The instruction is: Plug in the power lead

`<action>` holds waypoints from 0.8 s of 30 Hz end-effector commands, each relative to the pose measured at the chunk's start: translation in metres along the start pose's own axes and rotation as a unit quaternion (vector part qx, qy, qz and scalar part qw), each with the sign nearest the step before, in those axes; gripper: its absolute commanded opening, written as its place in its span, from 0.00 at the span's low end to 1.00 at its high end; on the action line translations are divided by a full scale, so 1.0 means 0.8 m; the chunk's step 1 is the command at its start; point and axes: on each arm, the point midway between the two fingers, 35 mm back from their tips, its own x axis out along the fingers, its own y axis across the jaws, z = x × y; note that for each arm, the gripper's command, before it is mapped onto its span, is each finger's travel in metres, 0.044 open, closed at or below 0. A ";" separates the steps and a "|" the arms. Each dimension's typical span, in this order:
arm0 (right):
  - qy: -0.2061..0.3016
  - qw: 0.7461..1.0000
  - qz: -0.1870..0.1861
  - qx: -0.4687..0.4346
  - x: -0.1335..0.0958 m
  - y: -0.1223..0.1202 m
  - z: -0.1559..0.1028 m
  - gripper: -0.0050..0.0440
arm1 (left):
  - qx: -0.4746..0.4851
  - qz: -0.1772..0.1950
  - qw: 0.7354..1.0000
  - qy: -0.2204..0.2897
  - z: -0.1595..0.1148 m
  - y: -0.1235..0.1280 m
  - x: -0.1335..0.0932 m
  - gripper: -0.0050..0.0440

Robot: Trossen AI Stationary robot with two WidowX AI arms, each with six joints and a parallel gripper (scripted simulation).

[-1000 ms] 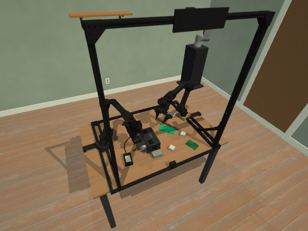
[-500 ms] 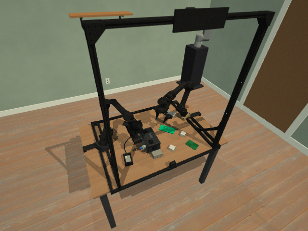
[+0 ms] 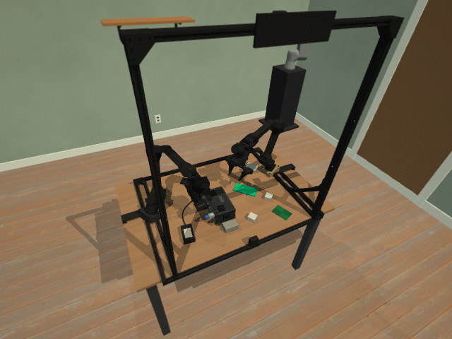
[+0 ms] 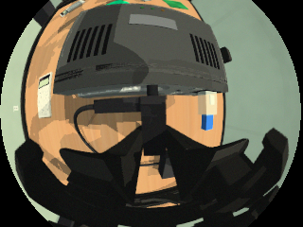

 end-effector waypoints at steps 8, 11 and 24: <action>0.001 1.000 0.000 -0.002 0.000 0.000 -0.001 0.92 | 0.001 -0.003 1.000 0.001 0.003 -0.002 0.001 0.10; 0.001 1.000 0.000 -0.002 0.000 0.000 -0.001 0.92 | 0.001 -0.003 1.000 0.001 0.004 -0.002 0.001 0.10; 0.001 1.000 0.000 -0.002 0.000 0.000 -0.001 0.92 | 0.001 -0.004 1.000 0.002 0.009 -0.002 0.002 0.10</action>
